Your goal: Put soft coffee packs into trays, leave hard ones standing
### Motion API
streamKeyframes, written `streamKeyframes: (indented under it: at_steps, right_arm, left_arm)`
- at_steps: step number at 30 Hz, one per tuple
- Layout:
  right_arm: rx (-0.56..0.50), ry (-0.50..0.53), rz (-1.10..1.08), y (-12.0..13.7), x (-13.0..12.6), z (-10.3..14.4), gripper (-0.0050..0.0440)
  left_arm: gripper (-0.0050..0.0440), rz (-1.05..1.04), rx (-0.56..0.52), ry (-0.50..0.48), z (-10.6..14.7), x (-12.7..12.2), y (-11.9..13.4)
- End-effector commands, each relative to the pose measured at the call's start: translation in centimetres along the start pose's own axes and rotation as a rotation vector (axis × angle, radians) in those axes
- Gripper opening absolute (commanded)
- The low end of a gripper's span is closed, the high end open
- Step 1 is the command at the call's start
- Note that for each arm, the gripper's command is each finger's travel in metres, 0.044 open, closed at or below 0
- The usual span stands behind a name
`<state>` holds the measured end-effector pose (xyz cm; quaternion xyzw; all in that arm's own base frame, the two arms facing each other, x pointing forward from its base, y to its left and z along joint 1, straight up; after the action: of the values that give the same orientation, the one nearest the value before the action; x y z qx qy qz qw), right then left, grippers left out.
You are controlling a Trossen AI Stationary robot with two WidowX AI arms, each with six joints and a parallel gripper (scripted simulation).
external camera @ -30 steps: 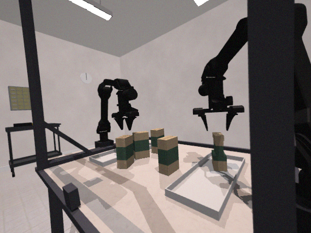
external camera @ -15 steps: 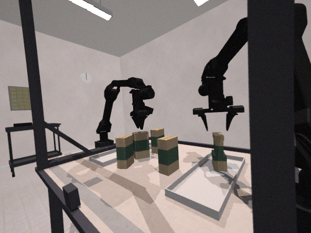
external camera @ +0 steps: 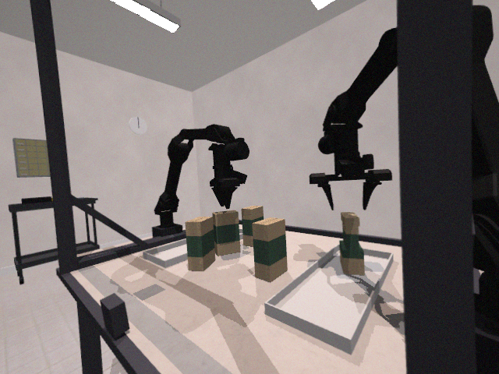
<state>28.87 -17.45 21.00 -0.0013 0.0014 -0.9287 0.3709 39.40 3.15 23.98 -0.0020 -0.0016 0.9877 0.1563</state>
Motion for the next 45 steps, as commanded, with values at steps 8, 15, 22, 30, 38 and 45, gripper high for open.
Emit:
streamKeyframes:
  at_steps: [8,15,22,30,38,45]
  right_arm:
    - [0.026,0.008,0.004,-0.1,0.0,0.8,0.036]
    - [0.026,0.008,0.004,-0.1,0.0,0.8,0.036]
    - [0.026,0.008,0.004,-0.1,0.0,0.8,0.036]
    - [0.026,0.008,0.004,-0.1,0.0,0.8,0.036]
    - [0.026,0.008,0.004,-0.1,0.0,0.8,0.036]
    - [0.026,0.008,0.004,-0.1,0.0,0.8,0.036]
  left_arm:
    - [0.0355,-0.005,-0.007,0.021,0.2,0.1,0.0]
    - [0.0355,-0.005,-0.007,0.021,-0.5,0.1,0.0]
    - [0.0355,-0.005,-0.007,0.021,-1.4,0.1,0.0]
    - [0.0355,-0.005,-0.007,0.021,-2.2,0.1,0.0]
    - [0.0355,-0.005,-0.007,0.021,-3.3,0.1,0.0]
    - [0.0355,-0.005,-0.007,0.021,-4.0,0.0,0.0]
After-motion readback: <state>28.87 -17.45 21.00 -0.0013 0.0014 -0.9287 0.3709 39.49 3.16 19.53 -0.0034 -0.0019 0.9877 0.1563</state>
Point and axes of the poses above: on each arm, the point midway between the two fingers, 35 mm back from their tips, its own z axis back along the fingers, its own x axis across the jaws, y = z × x, the point moved 10 cm from there along z, back along the fingers, and after that the axes turned 7 degrees about z, right-handed, at the moved point
